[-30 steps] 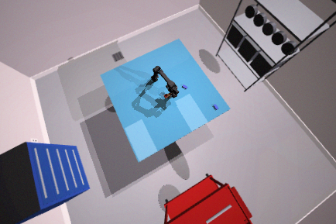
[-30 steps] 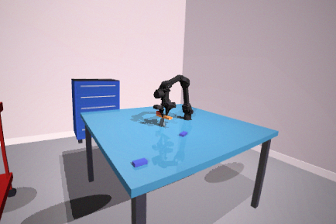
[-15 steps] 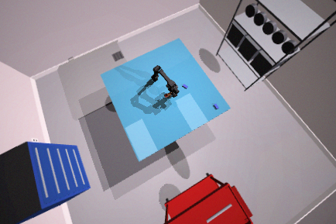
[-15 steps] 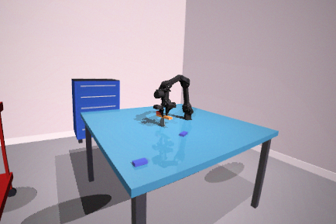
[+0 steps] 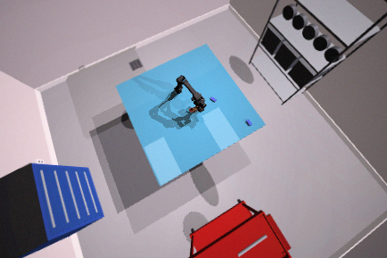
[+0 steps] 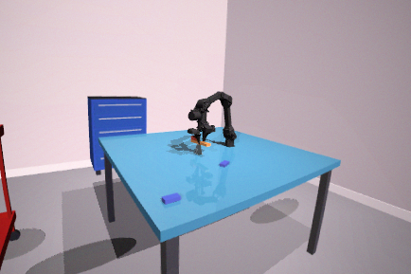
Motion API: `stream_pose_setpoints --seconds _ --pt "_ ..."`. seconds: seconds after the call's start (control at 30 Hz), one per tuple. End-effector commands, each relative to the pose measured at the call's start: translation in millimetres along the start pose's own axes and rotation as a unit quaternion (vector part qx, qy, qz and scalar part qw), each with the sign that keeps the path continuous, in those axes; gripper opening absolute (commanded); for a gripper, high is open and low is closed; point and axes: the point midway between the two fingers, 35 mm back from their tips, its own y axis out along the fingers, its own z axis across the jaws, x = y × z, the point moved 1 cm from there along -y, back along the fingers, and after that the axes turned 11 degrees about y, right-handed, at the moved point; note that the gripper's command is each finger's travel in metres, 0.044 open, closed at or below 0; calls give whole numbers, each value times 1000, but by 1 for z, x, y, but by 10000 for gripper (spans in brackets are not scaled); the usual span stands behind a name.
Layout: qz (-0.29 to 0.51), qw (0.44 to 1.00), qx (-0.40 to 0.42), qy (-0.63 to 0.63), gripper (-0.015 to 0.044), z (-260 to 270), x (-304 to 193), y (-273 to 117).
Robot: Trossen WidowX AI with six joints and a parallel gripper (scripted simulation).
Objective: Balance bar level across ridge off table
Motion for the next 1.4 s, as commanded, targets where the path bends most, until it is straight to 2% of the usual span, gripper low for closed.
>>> stream_pose_setpoints --seconds 0.0,1.37 --pt "2 1000 -1 0 0 0 -1 1" --pt "2 1000 -1 0 0 -1 -1 4"
